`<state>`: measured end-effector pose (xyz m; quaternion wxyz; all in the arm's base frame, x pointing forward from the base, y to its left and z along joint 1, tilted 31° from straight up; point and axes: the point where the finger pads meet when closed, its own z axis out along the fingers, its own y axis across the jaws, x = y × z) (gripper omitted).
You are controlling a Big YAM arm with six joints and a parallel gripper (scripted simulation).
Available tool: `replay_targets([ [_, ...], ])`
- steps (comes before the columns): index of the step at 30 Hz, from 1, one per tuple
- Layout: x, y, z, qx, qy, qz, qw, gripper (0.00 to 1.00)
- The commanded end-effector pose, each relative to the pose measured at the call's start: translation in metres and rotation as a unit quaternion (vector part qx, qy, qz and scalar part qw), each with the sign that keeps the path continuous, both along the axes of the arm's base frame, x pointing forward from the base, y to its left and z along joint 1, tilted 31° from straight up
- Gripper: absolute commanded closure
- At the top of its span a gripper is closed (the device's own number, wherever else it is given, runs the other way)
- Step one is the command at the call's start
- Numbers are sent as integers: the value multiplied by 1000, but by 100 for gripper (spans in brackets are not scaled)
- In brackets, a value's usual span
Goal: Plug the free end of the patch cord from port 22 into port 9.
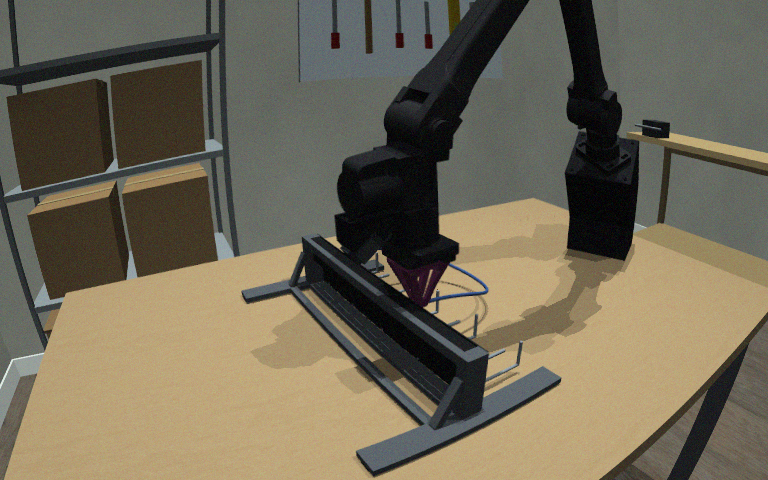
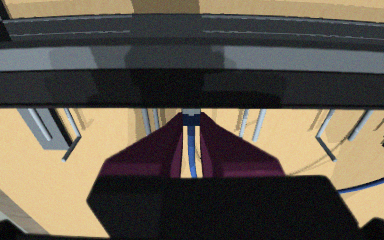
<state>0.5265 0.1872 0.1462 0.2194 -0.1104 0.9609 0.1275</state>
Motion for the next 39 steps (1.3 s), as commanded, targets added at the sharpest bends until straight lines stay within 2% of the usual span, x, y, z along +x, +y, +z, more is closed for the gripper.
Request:
replay_targets([
  [1,33,-2,31,9,-41,-9,999,100],
  [30,36,-2,35,9,-46,-11,999,100],
  [39,36,-3,34,7,-36,-10,999,100],
])
